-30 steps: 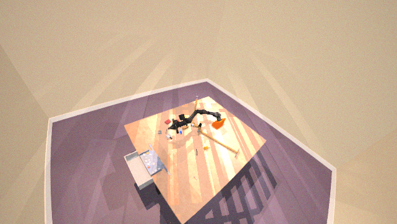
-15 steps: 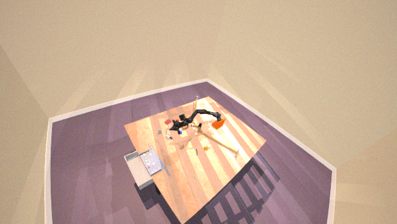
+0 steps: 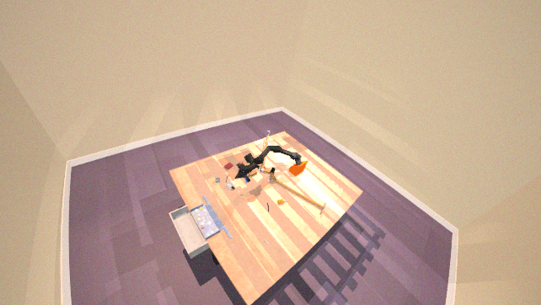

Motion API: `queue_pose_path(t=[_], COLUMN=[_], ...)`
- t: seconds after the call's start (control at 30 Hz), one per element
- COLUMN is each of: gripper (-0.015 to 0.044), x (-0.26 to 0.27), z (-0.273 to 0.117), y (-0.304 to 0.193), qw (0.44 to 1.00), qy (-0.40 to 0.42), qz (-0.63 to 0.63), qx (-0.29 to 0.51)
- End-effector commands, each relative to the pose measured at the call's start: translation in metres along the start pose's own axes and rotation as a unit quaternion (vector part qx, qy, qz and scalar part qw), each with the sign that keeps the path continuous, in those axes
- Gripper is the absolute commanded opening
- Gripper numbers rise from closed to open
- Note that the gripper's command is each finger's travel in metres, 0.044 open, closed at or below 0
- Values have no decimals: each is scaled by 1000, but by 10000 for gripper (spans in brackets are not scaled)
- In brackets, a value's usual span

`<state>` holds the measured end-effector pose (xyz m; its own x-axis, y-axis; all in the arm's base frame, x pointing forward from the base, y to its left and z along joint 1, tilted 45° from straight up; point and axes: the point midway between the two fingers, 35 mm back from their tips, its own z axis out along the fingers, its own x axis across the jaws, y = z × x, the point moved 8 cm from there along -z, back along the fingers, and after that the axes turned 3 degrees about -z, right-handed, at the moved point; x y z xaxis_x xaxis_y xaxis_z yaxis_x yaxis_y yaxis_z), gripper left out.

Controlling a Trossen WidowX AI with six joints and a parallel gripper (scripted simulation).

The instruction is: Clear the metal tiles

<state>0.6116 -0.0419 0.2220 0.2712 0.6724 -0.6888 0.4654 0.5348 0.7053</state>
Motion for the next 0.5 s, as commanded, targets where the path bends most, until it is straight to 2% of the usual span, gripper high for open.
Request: queue_pose_path(t=[0.0, 0.47], gripper=[0, 0], x=[2, 3], z=[-8, -38], y=[-3, -11], qw=[1000, 992], qy=[15, 56], qz=[-1, -8], qx=[27, 109])
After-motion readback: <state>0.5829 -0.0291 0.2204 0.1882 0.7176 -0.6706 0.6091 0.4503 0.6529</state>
